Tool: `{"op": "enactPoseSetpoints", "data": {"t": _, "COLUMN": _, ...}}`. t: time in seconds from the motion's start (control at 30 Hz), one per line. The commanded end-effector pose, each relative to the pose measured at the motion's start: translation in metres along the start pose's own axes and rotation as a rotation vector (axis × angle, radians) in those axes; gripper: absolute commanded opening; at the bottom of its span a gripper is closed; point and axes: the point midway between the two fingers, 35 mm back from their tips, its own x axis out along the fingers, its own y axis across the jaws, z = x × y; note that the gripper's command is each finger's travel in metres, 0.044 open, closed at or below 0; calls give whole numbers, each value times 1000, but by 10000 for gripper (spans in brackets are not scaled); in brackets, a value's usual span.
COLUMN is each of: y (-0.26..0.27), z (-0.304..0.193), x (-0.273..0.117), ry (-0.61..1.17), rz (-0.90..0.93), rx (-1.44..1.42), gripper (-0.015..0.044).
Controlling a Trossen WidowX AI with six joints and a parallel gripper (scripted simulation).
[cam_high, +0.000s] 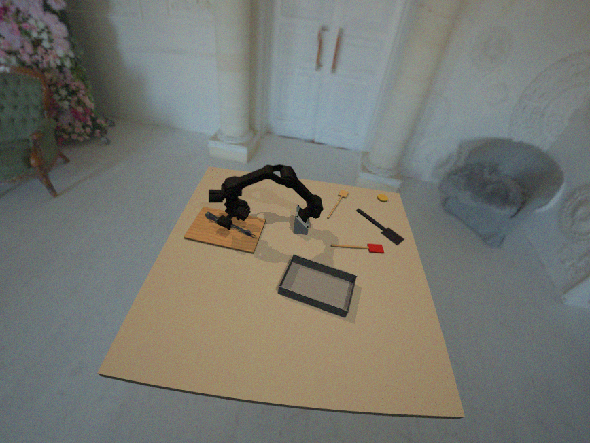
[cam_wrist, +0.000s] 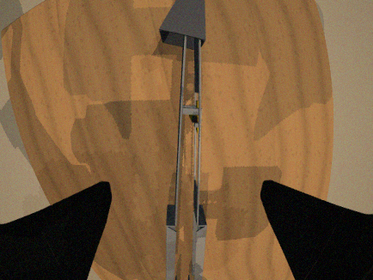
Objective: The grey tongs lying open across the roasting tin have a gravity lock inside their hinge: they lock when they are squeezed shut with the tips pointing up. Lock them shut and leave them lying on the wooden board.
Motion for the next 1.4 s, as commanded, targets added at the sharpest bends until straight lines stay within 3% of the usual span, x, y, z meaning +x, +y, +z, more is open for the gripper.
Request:
{"op": "enactPoseSetpoints", "data": {"t": 0.0, "y": 0, "z": 0, "x": 0, "ry": 0, "rz": 0, "rx": 0, "gripper": 440}}
{"op": "enactPoseSetpoints", "data": {"t": 0.17, "y": 3, "z": 22, "x": -26, "ry": -1, "rz": -1, "rx": 1, "gripper": 440}}
{"op": "enactPoseSetpoints", "data": {"t": 0.57, "y": 35, "z": 143, "x": -110, "ry": -7, "rz": -1, "rx": 4, "gripper": 440}}
{"op": "enactPoseSetpoints", "data": {"t": 0.83, "y": 35, "z": 145, "x": -113, "ry": -6, "rz": -1, "rx": 4, "gripper": 440}}
{"op": "enactPoseSetpoints", "data": {"t": 1.07, "y": 37, "z": 142, "x": -158, "ry": 0, "rz": -1, "rx": 0, "gripper": 440}}
{"op": "enactPoseSetpoints", "data": {"t": 1.37, "y": 37, "z": 142, "x": -160, "ry": 0, "rz": -1, "rx": -1, "gripper": 440}}
